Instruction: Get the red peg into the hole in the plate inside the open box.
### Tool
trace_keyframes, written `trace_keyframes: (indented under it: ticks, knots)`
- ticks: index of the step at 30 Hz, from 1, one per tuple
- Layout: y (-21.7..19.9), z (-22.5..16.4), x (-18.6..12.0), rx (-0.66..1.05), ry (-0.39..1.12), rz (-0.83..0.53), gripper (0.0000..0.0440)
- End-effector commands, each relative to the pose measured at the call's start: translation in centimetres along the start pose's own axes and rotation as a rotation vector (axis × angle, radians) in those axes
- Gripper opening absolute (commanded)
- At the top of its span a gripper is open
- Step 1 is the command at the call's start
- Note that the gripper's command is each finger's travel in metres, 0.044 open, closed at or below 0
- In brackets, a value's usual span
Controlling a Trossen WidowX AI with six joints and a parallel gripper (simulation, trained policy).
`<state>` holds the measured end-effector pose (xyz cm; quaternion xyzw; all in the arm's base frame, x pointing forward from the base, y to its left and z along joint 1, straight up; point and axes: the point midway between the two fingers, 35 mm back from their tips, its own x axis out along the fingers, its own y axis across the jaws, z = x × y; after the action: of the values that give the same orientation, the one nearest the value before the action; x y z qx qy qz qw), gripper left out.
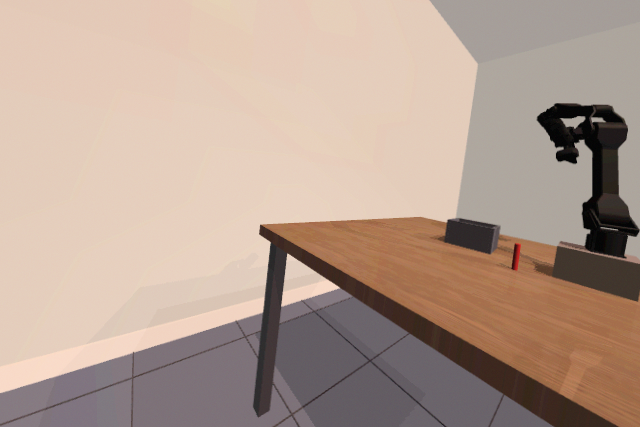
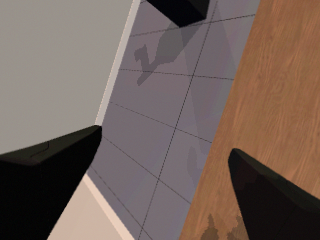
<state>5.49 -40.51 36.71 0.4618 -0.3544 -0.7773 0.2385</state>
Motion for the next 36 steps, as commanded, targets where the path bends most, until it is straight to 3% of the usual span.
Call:
trace_keyframes:
  ticks: [1, 3, 20, 36]
  knots:
    - [0.0, -0.3, -0.1, -0.002, 0.014, 0.002, 0.0418]
    - [-0.3, -1.2, -0.4, -0.016, 0.046, 0.001, 0.0440]
    - [-8.0, -11.6, -10.0, -0.445, 0.414, 0.015, 0.0440]
    - [-19.7, -15.7, -20.7, -0.898, 0.736, 0.055, 0.0440]
